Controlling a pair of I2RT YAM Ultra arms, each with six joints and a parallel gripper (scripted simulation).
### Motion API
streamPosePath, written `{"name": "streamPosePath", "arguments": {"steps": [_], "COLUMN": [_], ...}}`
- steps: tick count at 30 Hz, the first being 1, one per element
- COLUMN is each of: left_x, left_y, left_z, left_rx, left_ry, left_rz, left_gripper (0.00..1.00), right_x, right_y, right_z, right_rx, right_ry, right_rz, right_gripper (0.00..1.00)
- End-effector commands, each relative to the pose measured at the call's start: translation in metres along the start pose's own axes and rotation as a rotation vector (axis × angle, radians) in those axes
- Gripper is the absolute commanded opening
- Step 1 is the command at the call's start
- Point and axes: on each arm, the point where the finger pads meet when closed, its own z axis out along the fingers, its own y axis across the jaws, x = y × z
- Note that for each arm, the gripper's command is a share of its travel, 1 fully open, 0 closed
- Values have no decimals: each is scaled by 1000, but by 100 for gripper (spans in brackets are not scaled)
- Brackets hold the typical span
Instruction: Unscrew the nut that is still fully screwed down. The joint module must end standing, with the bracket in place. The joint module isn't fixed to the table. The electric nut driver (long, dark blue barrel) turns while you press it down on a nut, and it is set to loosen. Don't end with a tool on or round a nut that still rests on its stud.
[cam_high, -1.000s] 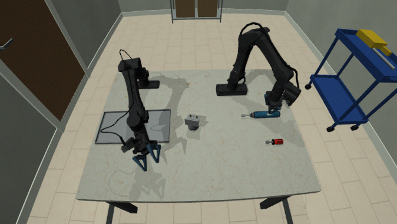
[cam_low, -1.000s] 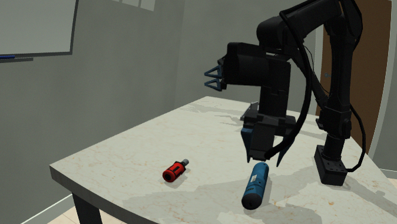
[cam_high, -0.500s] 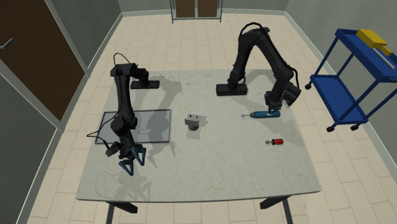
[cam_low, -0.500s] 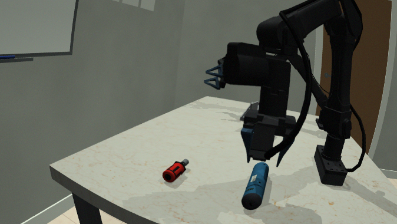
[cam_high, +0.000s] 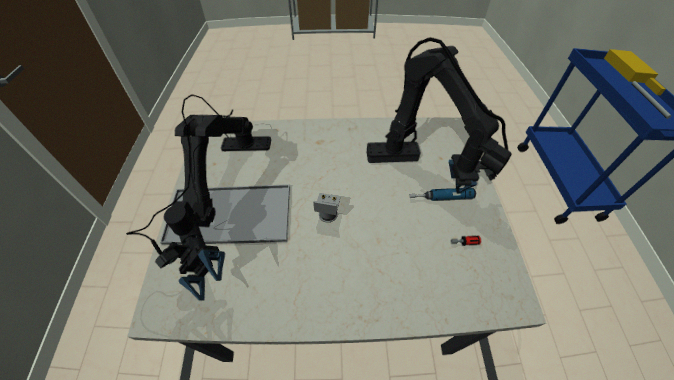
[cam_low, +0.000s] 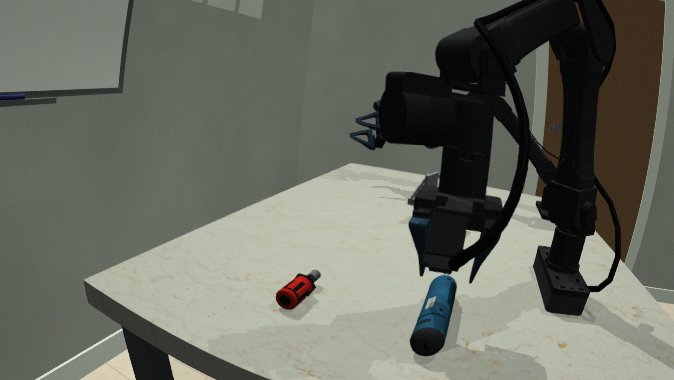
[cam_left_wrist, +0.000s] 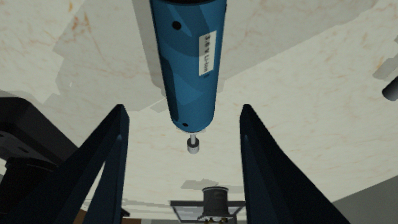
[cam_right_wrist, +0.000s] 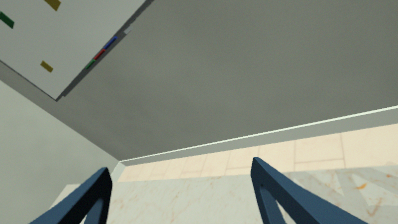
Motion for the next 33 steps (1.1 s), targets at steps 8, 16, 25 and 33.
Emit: {"name": "streamPosePath", "arguments": {"steps": [8, 16, 25, 33], "left_x": [-9, -9, -9, -9], "left_y": [-7, -7, -7, -7], "left_z": [-18, -18, -18, -18], "left_rx": [45, 45, 45, 45], "left_ry": [-44, -44, -44, -44], "left_rz": [5, 5, 5, 5], "left_gripper": [65, 65, 65, 65], "right_x": [-48, -60, -77, -78], "right_y": [15, -44, -39, -95], "right_z": [-14, -57, -71, -124], "right_rx": [-135, -149, -201, -202], "right_ry": [-46, -32, -33, -2], "right_rz": [-88, -124, -181, -222], "right_gripper": [86, 86, 86, 86]}}
